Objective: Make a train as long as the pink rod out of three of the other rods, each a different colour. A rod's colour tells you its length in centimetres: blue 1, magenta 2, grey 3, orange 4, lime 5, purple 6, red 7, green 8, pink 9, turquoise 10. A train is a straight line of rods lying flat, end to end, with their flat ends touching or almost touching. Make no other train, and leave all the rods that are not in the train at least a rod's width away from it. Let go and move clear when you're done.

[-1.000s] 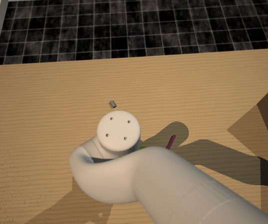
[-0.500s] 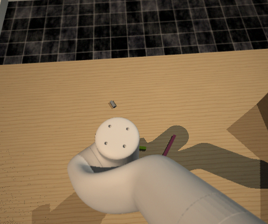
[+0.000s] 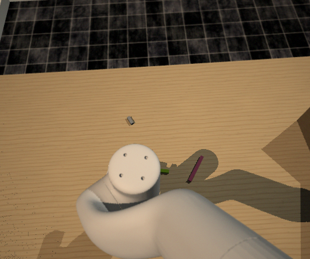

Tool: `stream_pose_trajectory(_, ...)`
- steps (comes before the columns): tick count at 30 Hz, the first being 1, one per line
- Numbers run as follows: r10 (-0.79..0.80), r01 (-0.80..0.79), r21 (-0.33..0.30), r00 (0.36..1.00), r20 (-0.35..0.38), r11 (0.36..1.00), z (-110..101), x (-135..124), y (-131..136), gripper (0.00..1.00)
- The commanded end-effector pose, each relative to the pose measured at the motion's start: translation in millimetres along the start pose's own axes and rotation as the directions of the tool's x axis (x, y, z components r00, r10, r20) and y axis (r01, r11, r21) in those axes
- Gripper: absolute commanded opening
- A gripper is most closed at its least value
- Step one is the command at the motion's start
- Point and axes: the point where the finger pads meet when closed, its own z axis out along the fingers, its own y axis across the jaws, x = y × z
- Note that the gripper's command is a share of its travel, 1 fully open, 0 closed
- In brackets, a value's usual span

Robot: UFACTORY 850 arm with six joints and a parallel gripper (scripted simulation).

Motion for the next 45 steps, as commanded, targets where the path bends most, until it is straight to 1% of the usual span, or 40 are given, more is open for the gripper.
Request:
stream_pose_trajectory(1, 0.165, -0.165, -0.012, 0.986, 0.01, 0.986, -1.1, 0.2, -6.6, 1.0)
stream_pose_trajectory(6, 0.302, -0.302, -0.013, 0.953, 0.008, 0.953, -1.2, -0.5, -12.0, 1.0)
stream_pose_trajectory(12, 0.455, -0.455, -0.014, 0.89, 0.007, 0.89, -1.3, -1.4, -18.4, 1.0)
stream_pose_trajectory(14, 0.455, -0.455, -0.014, 0.89, 0.007, 0.89, -1.3, -1.4, -18.4, 1.0)
stream_pose_trajectory(20, 0.554, -0.554, -0.014, 0.833, 0.005, 0.833, -1.4, -2.0, -22.8, 1.0)
stream_pose_trajectory(28, 0.61, -0.61, -0.014, 0.792, 0.005, 0.792, -1.4, -2.4, -25.5, 1.0)
stream_pose_trajectory(38, 0.619, -0.619, -0.014, 0.785, 0.005, 0.785, -1.4, -2.5, -25.9, 1.0)
stream_pose_trajectory(39, 0.619, -0.619, -0.014, 0.785, 0.005, 0.785, -1.4, -2.5, -25.9, 0.24)
stream_pose_trajectory(45, 0.619, -0.619, -0.014, 0.785, 0.005, 0.785, -1.4, -2.5, -25.9, 0.24)
